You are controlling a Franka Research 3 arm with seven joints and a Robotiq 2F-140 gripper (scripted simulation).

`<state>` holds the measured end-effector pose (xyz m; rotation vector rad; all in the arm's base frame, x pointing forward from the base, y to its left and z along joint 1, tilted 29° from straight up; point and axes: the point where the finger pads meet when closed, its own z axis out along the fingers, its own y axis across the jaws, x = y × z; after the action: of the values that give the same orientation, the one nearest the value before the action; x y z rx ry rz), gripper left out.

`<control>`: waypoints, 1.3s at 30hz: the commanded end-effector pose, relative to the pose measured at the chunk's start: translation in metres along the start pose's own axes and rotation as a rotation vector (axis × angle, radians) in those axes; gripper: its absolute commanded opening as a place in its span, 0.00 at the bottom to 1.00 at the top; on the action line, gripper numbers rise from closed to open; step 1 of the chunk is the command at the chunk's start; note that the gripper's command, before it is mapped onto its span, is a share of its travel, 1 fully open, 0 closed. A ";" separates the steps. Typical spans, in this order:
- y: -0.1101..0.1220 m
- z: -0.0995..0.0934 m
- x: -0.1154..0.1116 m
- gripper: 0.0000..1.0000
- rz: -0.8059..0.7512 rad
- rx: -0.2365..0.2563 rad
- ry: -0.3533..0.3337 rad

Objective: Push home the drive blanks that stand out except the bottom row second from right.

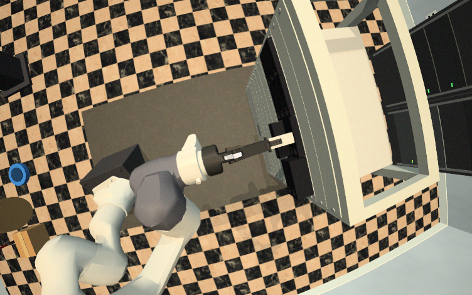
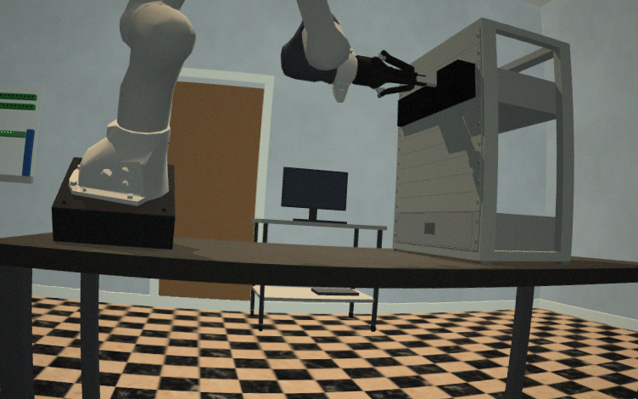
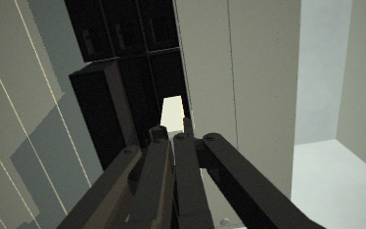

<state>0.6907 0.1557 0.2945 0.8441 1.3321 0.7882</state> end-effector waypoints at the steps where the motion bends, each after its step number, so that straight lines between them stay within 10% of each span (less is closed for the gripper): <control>1: -0.003 0.003 -0.003 0.00 0.003 0.005 -0.003; 39: -0.004 0.009 -0.005 0.00 0.003 0.005 -0.003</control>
<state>0.6954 0.1553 0.2947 0.8426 1.3339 0.7885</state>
